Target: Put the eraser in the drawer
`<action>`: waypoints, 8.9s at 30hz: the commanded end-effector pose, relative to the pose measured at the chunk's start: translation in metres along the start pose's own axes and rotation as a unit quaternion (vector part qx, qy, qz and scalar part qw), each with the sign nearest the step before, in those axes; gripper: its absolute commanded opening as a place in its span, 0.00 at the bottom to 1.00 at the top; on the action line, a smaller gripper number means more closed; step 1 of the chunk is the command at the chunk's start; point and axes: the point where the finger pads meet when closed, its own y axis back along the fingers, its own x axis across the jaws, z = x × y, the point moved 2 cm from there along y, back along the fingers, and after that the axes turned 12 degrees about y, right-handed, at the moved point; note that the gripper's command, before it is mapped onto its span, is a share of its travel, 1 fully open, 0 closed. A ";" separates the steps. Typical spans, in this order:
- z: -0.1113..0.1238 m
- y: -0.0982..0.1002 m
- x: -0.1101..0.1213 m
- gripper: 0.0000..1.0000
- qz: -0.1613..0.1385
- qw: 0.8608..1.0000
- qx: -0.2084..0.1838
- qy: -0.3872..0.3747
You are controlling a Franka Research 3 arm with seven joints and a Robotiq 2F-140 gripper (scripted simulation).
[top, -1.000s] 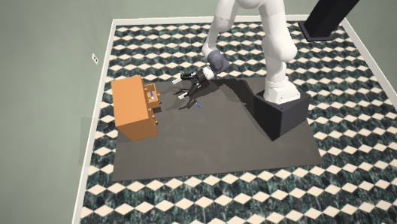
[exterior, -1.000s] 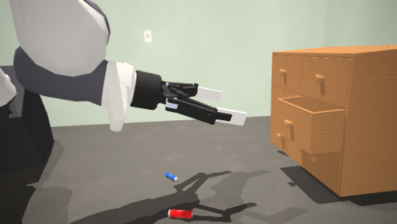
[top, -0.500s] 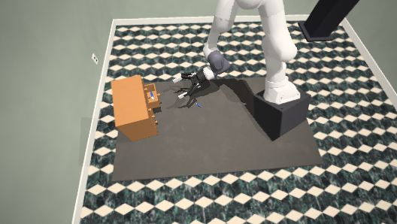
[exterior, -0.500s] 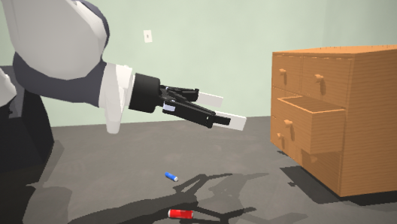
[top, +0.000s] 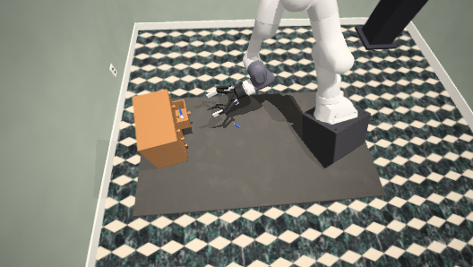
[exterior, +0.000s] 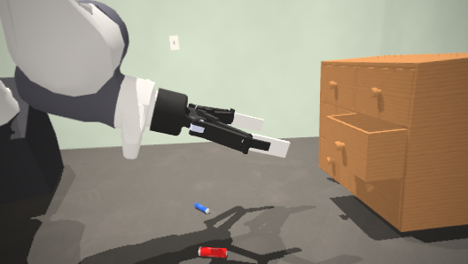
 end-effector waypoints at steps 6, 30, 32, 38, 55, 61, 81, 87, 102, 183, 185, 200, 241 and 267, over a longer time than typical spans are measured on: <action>-0.003 0.001 -0.002 1.00 -0.007 1.000 0.004 0.014; -0.006 0.001 -0.004 1.00 -0.012 1.000 0.008 0.018; -0.006 0.001 -0.004 1.00 -0.013 1.000 0.008 0.018; -0.006 0.001 -0.004 1.00 -0.013 1.000 0.008 0.018; -0.006 0.001 -0.004 0.10 -0.013 1.000 0.008 0.018; -0.006 0.001 -0.004 0.10 -0.013 1.000 0.008 0.018; -0.005 -0.037 -0.006 0.10 -0.013 1.000 0.008 0.018; -0.005 -0.050 -0.006 0.10 -0.013 1.000 0.008 0.018; -0.004 -0.067 -0.007 0.10 -0.013 1.000 0.008 0.018; -0.005 -0.067 -0.008 0.10 -0.013 1.000 0.008 0.018; -0.005 -0.067 -0.008 0.10 -0.013 1.000 0.008 0.018; -0.005 -0.069 -0.008 0.10 -0.013 1.000 0.008 0.018; 0.013 -0.123 -0.013 0.10 -0.013 1.000 0.008 0.018; 0.023 -0.152 -0.015 0.10 -0.013 1.000 0.008 0.018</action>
